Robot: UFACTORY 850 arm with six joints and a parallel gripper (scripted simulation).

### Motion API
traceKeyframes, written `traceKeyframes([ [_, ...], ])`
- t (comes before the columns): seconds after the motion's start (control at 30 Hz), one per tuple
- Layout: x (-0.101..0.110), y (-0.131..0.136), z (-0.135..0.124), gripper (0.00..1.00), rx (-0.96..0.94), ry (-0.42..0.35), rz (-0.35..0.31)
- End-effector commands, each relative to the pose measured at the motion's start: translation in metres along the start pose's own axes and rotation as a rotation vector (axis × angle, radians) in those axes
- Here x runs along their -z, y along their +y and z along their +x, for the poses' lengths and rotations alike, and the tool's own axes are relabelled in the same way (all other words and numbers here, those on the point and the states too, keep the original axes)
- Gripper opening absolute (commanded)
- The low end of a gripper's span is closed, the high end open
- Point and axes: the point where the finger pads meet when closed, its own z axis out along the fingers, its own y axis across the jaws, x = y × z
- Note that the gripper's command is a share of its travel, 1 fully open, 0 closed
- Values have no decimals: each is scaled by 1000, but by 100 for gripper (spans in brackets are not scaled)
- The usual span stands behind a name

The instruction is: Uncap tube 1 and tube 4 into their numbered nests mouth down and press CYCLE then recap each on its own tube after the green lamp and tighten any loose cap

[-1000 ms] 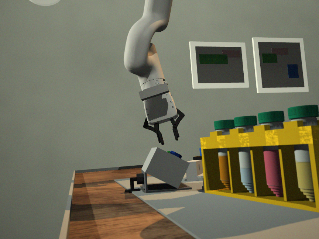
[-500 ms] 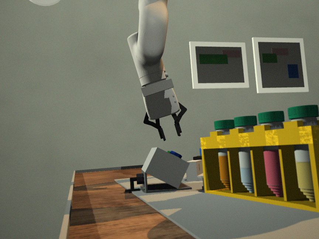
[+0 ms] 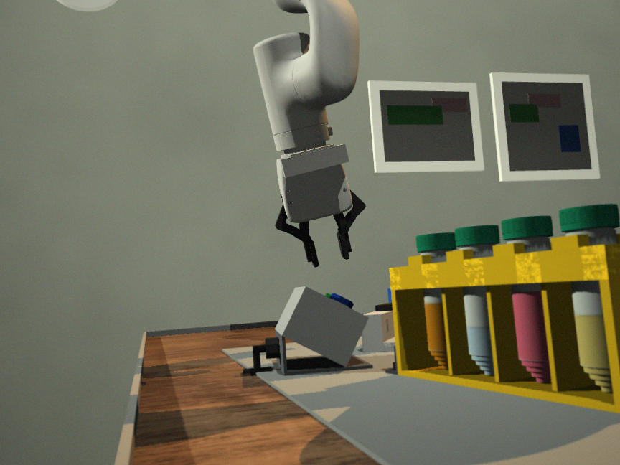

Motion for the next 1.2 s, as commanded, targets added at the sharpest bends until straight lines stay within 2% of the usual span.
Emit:
traceKeyframes([
  [0.0,8,3,16,46,28,-51,-63],
  [0.23,14,4,32,46,46,-54,-86],
  [0.27,16,4,37,46,64,-55,-109],
  [0.37,20,5,48,46,64,-55,-109],
  [0.4,22,5,52,46,82,-52,-131],
  [0.63,29,3,75,46,101,-46,-152],
  [0.67,31,3,79,46,120,-37,-171],
  [1.17,45,-8,128,46,180,5,-219],
])
